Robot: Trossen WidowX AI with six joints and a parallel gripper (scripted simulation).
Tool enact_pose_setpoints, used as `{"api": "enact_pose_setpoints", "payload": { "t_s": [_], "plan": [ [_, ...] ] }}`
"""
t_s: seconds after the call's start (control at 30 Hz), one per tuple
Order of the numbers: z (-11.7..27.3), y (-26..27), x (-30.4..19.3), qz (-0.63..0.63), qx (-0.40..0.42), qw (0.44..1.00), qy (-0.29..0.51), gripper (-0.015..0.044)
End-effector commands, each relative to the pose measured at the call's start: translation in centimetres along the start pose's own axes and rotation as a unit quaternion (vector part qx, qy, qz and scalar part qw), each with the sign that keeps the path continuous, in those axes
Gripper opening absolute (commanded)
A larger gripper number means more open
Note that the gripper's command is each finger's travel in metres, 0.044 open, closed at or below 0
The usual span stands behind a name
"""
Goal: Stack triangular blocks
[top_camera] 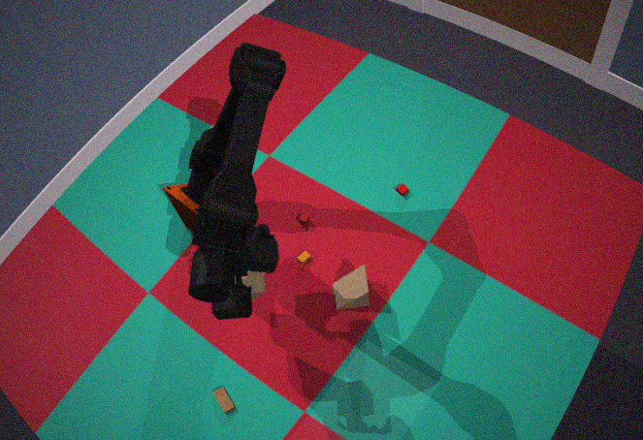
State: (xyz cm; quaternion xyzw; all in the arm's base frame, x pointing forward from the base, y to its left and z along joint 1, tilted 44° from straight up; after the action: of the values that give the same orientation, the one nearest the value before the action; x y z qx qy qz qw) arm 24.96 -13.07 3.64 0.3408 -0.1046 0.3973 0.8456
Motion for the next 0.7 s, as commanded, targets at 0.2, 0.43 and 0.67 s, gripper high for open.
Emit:
{"api": "enact_pose_setpoints", "payload": {
  "t_s": [0.2,0.43,0.67],
  "plan": [
    [1.5,-0.1,4.2,0.000,-0.004,1.000,-0.004,0.0000],
    [2.3,0.6,7.3,0.001,-0.002,1.000,-0.006,0.0000],
    [2.9,1.6,10.3,0.002,0.001,1.000,-0.008,0.0000]
  ]
}}
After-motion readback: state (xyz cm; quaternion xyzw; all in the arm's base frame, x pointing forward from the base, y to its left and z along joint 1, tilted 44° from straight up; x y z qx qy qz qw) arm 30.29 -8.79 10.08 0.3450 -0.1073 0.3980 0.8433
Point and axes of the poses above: the point midway between the two fingers, 35 mm back from their tips, its own z axis back along the fingers, its own y axis across the jaws, x = y × z, the point moved 8 cm from there along z, back along the fingers, and after that the axes turned 2 degrees about -z, right-handed, at the moved point
